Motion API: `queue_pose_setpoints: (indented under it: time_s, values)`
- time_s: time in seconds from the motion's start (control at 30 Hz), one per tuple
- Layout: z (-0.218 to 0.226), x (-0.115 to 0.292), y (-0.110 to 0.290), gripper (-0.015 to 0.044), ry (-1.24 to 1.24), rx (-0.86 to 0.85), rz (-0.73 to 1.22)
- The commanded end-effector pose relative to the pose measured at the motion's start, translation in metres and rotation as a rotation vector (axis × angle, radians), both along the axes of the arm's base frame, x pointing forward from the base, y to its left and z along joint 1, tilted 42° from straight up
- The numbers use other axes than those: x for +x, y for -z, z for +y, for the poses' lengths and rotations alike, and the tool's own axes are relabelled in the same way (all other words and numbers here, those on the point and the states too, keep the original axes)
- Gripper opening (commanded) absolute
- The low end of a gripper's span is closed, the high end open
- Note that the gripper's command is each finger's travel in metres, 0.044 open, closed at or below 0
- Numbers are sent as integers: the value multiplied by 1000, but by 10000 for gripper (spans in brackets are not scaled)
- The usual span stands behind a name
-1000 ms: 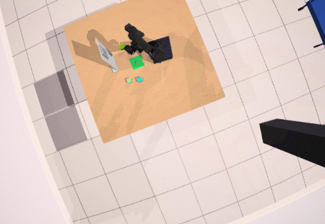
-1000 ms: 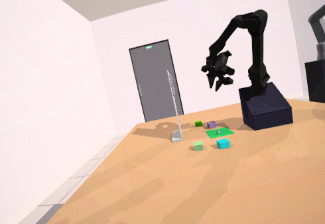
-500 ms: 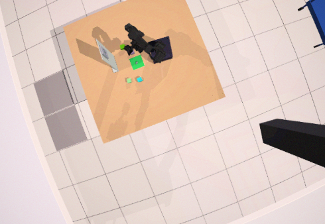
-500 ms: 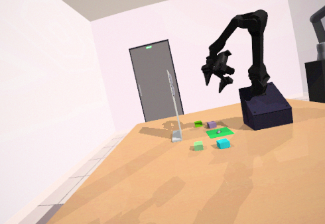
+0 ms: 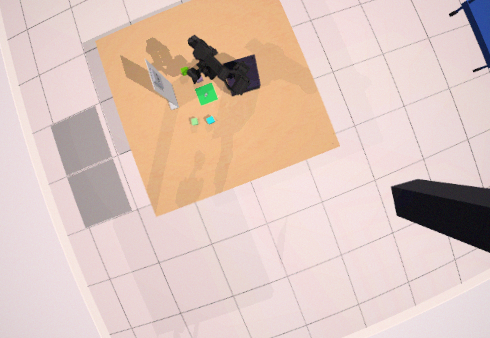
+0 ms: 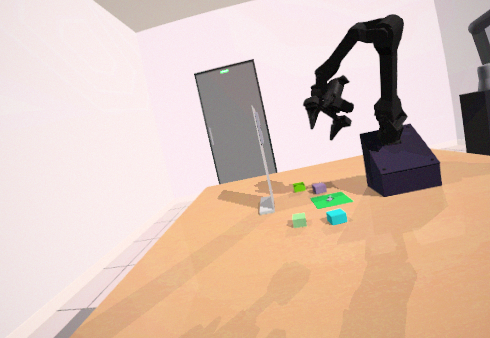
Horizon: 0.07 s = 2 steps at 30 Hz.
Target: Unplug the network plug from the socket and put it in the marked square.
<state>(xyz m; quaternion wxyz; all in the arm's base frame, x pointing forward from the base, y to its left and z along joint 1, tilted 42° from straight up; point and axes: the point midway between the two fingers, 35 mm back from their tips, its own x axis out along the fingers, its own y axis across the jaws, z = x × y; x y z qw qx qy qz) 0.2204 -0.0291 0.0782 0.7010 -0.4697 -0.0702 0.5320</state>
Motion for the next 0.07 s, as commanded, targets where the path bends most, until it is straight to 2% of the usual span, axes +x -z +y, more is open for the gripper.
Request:
queue_pose_setpoints:
  time_s: [0.0,0.03]
  values:
    - [0,-1,0,440,-5,-6,0]
    - [0,-1,0,440,-5,-6,0]
